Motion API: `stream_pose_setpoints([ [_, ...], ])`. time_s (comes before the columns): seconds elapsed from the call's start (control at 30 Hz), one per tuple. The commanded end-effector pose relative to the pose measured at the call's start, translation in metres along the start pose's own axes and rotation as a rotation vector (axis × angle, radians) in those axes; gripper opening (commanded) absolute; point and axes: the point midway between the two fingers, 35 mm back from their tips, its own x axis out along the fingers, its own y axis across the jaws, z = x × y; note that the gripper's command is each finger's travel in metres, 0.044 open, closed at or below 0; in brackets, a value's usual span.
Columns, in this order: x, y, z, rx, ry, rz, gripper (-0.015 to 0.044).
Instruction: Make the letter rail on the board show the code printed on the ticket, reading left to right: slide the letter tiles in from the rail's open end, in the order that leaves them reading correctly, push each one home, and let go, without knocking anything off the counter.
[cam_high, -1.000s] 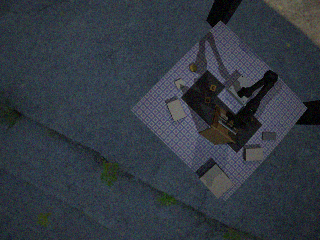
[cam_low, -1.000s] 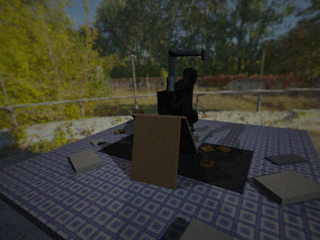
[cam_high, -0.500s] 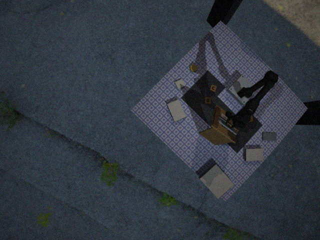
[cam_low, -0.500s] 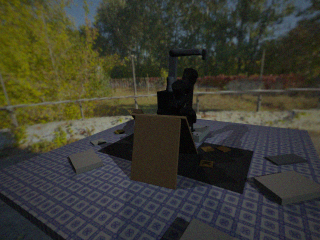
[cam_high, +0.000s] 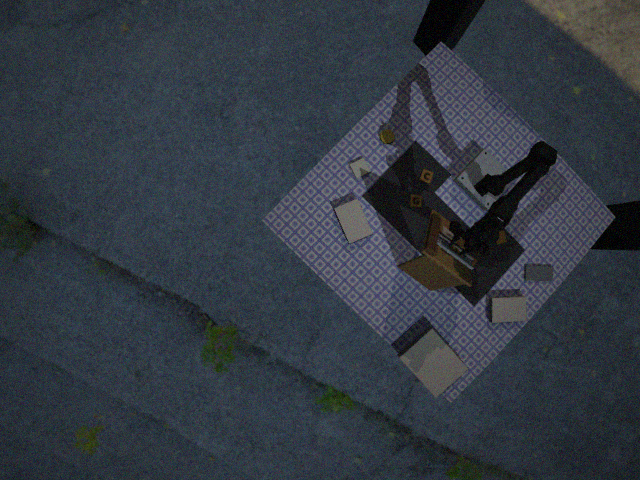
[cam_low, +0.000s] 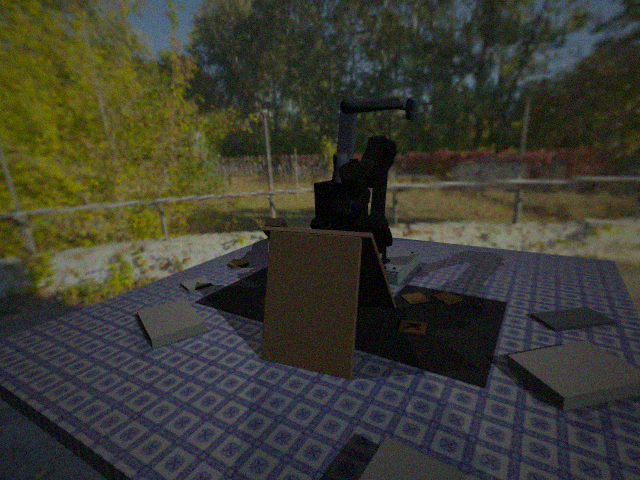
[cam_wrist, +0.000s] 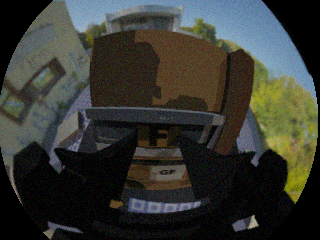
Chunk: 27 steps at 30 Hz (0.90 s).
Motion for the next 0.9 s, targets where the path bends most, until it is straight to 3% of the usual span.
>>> stream_pose_setpoints([
  [0.0,0.0,-0.002,-0.001,-0.002,0.002,0.004,0.0],
  [0.87,0.0,-0.016,-0.001,-0.003,0.002,0.002,0.0],
])
